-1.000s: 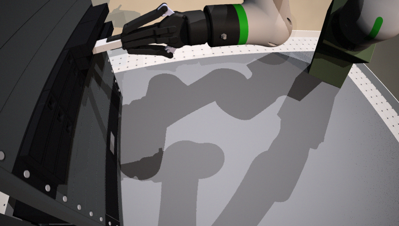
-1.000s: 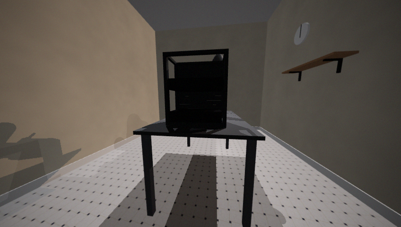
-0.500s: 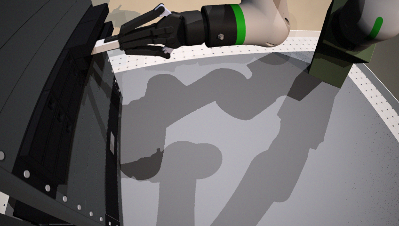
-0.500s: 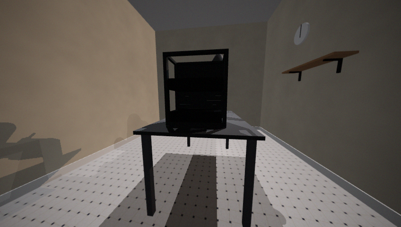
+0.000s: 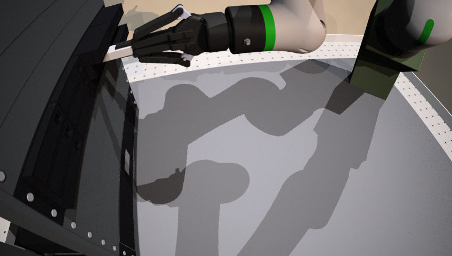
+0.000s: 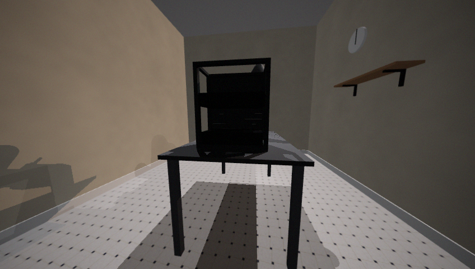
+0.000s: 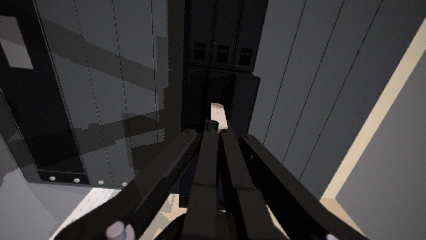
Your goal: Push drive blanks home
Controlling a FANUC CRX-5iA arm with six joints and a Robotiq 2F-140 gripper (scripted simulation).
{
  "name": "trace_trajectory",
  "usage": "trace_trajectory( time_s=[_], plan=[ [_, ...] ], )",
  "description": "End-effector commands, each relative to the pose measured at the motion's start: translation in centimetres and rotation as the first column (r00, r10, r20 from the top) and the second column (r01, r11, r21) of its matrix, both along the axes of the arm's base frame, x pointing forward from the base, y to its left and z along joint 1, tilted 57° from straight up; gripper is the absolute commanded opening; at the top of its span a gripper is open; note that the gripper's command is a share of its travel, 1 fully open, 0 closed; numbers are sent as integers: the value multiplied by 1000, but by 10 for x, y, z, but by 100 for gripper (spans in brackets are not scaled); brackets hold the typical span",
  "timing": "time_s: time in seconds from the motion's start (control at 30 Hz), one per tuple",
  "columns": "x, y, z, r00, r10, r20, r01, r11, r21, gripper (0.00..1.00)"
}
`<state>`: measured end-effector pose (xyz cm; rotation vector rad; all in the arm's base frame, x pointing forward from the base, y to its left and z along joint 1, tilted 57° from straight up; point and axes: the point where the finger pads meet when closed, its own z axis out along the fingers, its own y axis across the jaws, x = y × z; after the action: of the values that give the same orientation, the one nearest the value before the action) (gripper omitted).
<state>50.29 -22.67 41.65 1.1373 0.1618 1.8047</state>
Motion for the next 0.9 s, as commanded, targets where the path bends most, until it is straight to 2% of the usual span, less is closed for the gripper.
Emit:
trace_trajectory(
  time_s=[0.0,0.87],
  plan=[
    [1,-1,1,1000,-1,0,1,1000,0,0],
    [4,-3,4,1000,-1,0,1,1000,0,0]
  ],
)
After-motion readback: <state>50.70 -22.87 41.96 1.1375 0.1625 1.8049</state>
